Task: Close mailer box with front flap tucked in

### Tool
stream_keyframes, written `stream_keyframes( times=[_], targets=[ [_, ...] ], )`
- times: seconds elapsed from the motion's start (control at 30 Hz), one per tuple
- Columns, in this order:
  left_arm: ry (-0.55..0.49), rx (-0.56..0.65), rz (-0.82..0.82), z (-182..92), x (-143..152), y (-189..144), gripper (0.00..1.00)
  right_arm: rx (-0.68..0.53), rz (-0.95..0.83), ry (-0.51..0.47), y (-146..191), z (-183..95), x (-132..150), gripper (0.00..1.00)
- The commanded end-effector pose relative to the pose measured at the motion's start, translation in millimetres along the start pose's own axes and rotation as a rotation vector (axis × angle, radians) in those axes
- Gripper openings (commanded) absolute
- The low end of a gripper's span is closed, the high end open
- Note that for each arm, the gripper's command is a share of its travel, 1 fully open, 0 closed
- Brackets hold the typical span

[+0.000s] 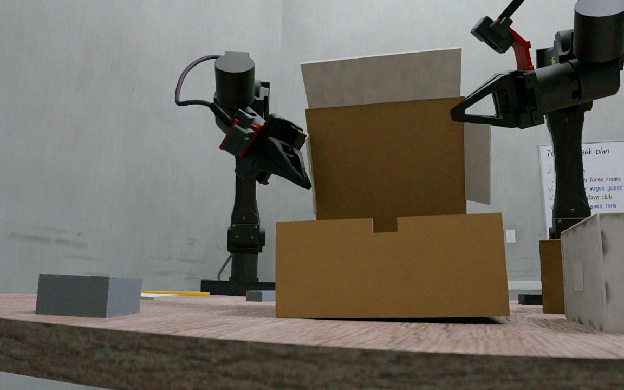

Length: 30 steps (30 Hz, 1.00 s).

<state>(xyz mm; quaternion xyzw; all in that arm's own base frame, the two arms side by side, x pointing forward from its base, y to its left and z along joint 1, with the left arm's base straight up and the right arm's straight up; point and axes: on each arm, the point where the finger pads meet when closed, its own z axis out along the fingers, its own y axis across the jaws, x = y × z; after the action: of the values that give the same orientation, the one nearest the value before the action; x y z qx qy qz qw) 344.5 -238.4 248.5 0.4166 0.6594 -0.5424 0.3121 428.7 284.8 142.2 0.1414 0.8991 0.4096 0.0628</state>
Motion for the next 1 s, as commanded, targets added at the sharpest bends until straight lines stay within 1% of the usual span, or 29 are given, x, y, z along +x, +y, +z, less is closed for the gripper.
stream_keyframes(
  times=[0.0,0.03,0.07,0.17,0.27,0.37,0.4,0.5,0.57,0.6,0.63,0.67,0.7,0.73,0.8,0.87,0.9,0.97],
  targets=[
    [0.021,-0.009,0.009,3.7,2.9,-6.1,0.01,-0.082,-0.084,0.025,36.2,3.3,8.9,0.01],
    [0.021,-0.009,0.009,3.7,2.9,-6.1,0.01,-0.102,-0.103,0.024,41.6,1.1,9.4,0.01],
    [0.021,-0.009,0.009,3.7,2.9,-6.1,0.01,-0.092,-0.093,0.041,34.5,11.4,9.4,0.01],
    [0.021,-0.009,0.009,3.7,2.9,-6.1,0.01,-0.114,-0.112,0.041,42.2,7.2,11.3,0.01],
    [0.021,-0.009,0.009,3.7,2.9,-6.1,0.01,-0.106,-0.09,0.033,42.8,4.9,11.2,0.01],
    [0.021,-0.009,0.009,3.7,2.9,-6.1,0.01,-0.105,-0.087,0.042,39.7,12.3,11.1,0.01],
    [0.021,-0.009,0.009,3.7,2.9,-6.1,0.01,-0.115,-0.095,0.038,44.4,8.8,11.8,0.01],
    [0.021,-0.009,0.009,3.7,2.9,-6.1,0.01,-0.135,-0.142,-0.004,58.8,-19.1,11.8,0.01],
    [0.021,-0.009,0.009,3.7,2.9,-6.1,0.01,-0.135,-0.142,-0.004,58.8,-19.1,11.8,0.01],
    [0.021,-0.009,0.009,3.7,2.9,-6.1,0.01,-0.129,-0.138,-0.005,52.4,-15.0,7.9,0.01],
    [0.021,-0.009,0.009,3.7,2.9,-6.1,0.01,-0.141,-0.151,-0.012,58.1,-21.2,9.1,0.01],
    [0.021,-0.009,0.009,3.7,2.9,-6.1,0.01,-0.139,-0.14,-0.026,52.9,-26.6,0.7,0.01],
    [0.021,-0.009,0.009,3.7,2.9,-6.1,0.01,-0.139,-0.137,-0.029,51.3,-28.6,-1.0,0.01],
    [0.021,-0.009,0.009,3.7,2.9,-6.1,0.01,-0.136,-0.135,-0.028,48.9,-29.1,-1.2,0.01],
    [0.021,-0.009,0.009,3.7,2.9,-6.1,0.01,-0.109,-0.106,-0.007,29.8,-24.5,2.3,0.01],
    [0.021,-0.009,0.009,3.7,2.9,-6.1,0.01,-0.104,-0.1,-0.002,28.8,-28.4,1.9,0.01],
    [0.021,-0.009,0.009,3.7,2.9,-6.1,0.01,-0.095,-0.089,0.001,22.1,-28.8,1.8,0.01],
    [0.021,-0.009,0.009,3.7,2.9,-6.1,0.01,-0.102,-0.098,-0.005,25.0,-32.6,-0.7,0.01]
  ],
)
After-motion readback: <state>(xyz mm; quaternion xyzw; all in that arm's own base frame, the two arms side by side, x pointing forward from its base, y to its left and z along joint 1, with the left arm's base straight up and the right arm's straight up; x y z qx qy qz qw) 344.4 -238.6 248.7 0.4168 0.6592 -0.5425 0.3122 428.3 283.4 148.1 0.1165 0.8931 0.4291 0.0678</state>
